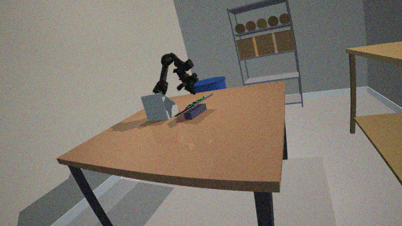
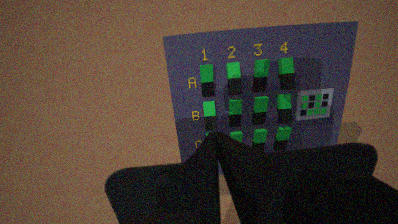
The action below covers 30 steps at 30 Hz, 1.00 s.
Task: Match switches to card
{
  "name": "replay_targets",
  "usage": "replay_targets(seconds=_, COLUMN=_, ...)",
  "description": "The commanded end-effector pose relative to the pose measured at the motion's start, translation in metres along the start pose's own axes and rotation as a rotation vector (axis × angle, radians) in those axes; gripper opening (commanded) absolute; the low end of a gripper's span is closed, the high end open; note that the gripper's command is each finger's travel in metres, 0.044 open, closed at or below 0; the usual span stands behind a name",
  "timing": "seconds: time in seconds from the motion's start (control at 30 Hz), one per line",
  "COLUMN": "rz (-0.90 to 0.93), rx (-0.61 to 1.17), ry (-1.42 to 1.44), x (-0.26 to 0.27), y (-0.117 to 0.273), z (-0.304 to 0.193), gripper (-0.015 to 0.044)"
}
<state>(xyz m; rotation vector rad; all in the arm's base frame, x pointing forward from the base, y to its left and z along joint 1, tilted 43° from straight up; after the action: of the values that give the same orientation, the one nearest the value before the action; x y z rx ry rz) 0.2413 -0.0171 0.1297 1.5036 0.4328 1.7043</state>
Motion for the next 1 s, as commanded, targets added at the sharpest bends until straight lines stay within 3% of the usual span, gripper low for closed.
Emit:
replay_targets(seconds=0.0, rz=-0.003, rx=-0.003, ry=-0.009, x=0.0, y=-0.014, z=-0.005, gripper=0.0)
replay_targets(seconds=0.97, rz=-0.002, rx=-0.004, ry=-0.009, x=0.0, y=-0.038, z=-0.005, gripper=0.0)
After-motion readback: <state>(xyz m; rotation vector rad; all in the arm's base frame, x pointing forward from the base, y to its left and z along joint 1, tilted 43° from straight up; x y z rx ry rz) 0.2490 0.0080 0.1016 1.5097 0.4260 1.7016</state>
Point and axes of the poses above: the point midway between the two fingers, 35 mm back from their tips, its own y axis back along the fingers, its own x axis across the jaws, z = x × y, the point moved 10 cm from there along y, back along the fingers, and after that the axes turned 1 degree about y, right-handed, at the moved point
